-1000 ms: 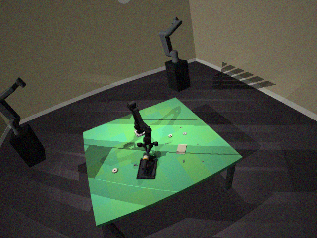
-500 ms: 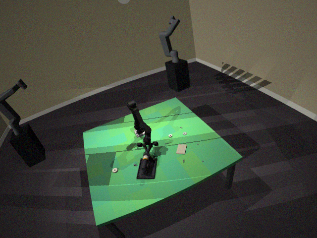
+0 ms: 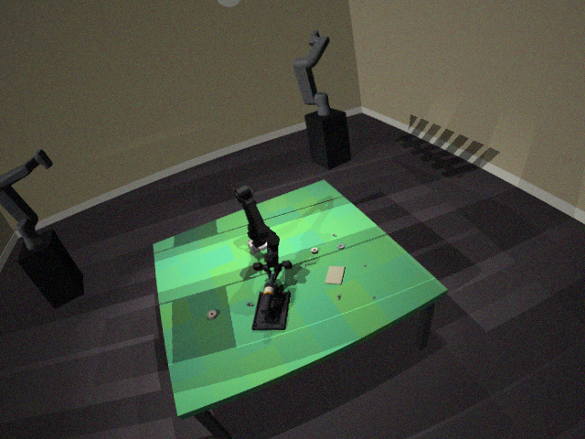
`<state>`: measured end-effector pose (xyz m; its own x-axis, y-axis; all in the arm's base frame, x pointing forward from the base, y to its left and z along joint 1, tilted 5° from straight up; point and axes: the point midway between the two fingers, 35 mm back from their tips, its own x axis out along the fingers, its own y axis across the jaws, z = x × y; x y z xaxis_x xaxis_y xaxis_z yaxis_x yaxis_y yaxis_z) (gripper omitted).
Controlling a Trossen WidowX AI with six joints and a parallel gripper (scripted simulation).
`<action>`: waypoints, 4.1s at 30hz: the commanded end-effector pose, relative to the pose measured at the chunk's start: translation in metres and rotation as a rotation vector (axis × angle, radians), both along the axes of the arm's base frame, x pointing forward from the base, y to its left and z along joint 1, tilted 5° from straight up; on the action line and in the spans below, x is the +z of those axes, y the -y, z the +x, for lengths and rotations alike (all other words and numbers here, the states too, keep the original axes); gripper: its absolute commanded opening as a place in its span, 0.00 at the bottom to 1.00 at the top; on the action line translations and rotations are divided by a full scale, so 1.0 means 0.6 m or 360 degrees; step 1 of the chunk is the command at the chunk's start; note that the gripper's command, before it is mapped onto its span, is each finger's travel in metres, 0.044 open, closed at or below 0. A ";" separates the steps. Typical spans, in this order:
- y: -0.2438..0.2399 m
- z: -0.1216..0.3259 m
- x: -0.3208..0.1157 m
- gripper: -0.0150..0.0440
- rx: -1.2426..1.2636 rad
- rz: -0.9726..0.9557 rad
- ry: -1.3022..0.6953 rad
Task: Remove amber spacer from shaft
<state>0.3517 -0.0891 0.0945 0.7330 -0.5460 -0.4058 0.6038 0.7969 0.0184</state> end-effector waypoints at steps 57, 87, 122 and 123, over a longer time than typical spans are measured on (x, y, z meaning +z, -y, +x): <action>-0.007 -0.010 -0.002 0.25 -0.0006 0.0002 0.0001; -0.011 -0.015 -0.003 0.25 -0.0006 0.0002 0.0000; -0.015 -0.020 -0.003 0.25 -0.0006 0.0003 0.0000; -0.015 -0.020 -0.003 0.25 -0.0006 0.0003 0.0000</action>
